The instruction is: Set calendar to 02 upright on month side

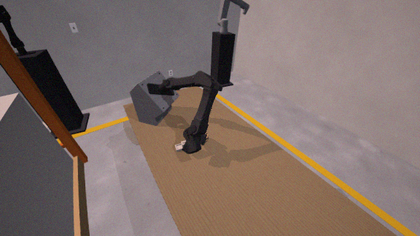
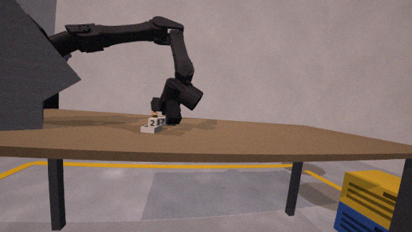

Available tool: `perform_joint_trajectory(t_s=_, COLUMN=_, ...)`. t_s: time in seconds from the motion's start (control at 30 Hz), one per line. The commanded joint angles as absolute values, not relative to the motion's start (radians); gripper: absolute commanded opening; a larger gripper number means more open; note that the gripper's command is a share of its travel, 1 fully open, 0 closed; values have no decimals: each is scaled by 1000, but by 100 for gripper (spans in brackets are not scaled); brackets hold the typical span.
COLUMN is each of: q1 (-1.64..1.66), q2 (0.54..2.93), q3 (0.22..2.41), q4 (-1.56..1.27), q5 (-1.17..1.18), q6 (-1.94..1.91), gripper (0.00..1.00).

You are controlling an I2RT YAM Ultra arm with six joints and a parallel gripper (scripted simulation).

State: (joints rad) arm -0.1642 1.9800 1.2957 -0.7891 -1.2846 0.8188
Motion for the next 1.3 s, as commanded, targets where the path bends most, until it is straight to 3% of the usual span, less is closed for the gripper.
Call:
perform_joint_trajectory(t_s=0.0, q1=-182, q2=1961, q3=1298, q4=-838, q5=-1289, q6=783, gripper=64)
perform_joint_trajectory(t_s=0.73, q1=-280, q2=1886, q3=1344, q4=-1287, q5=-1278, q6=442, gripper=64)
perform_joint_trajectory(t_s=1.27, q1=-277, q2=1827, q3=1300, q4=-1208, q5=-1245, q6=531, gripper=64)
